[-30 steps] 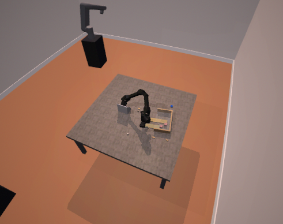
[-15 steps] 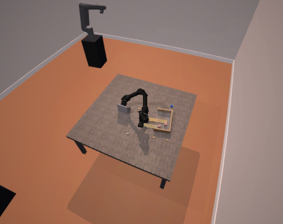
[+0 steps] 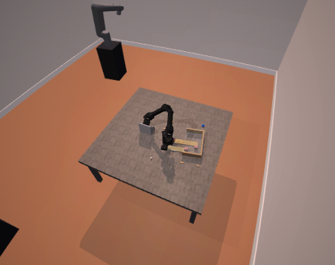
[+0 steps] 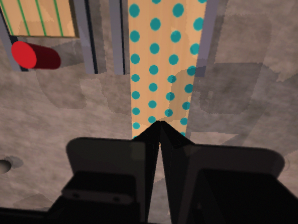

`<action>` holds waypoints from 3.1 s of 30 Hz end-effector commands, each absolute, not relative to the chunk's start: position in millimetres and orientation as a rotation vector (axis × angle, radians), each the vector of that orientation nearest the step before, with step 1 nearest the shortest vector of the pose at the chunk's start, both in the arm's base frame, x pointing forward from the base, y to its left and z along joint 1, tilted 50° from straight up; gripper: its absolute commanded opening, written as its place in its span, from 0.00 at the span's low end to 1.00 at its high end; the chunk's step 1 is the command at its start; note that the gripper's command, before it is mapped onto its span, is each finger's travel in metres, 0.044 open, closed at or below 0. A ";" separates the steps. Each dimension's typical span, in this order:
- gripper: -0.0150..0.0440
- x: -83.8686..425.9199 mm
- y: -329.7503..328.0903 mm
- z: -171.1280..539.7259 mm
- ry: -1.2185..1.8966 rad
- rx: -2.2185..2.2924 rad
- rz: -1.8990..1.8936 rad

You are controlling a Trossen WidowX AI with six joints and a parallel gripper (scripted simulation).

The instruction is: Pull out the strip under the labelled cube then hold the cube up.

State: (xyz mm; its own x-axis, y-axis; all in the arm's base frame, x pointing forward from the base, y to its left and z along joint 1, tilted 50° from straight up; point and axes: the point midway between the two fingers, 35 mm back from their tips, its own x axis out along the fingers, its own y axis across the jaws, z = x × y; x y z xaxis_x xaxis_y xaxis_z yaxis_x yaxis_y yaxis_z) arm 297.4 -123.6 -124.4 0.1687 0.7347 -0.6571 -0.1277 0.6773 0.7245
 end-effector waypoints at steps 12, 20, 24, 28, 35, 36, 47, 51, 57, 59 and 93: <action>0.25 268.8 -118.7 -131.4 1.286 0.591 0.673; 0.25 256.8 -118.5 -133.8 1.287 0.591 0.673; 0.25 250.9 -118.4 -135.0 1.287 0.591 0.672; 0.25 244.9 -118.3 -136.1 1.287 0.591 0.672; 0.25 234.4 -118.2 -138.2 1.288 0.591 0.672; 0.25 232.9 -118.2 -138.5 1.288 0.591 0.672; 0.25 216.3 -118.0 -141.8 1.289 0.590 0.671; 0.25 210.7 -117.9 -142.9 1.290 0.590 0.671; 0.25 208.9 -117.8 -143.2 1.290 0.590 0.671; 0.25 215.3 -124.9 -140.7 1.269 0.587 0.659; 1.00 301.4 -161.0 -86.2 1.332 0.686 0.598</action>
State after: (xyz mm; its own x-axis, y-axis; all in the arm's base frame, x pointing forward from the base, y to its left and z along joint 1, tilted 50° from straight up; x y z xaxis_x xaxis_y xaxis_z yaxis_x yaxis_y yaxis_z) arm 290.5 -160.8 -88.6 0.1451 0.7318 -0.6659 -0.0094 0.6740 0.7387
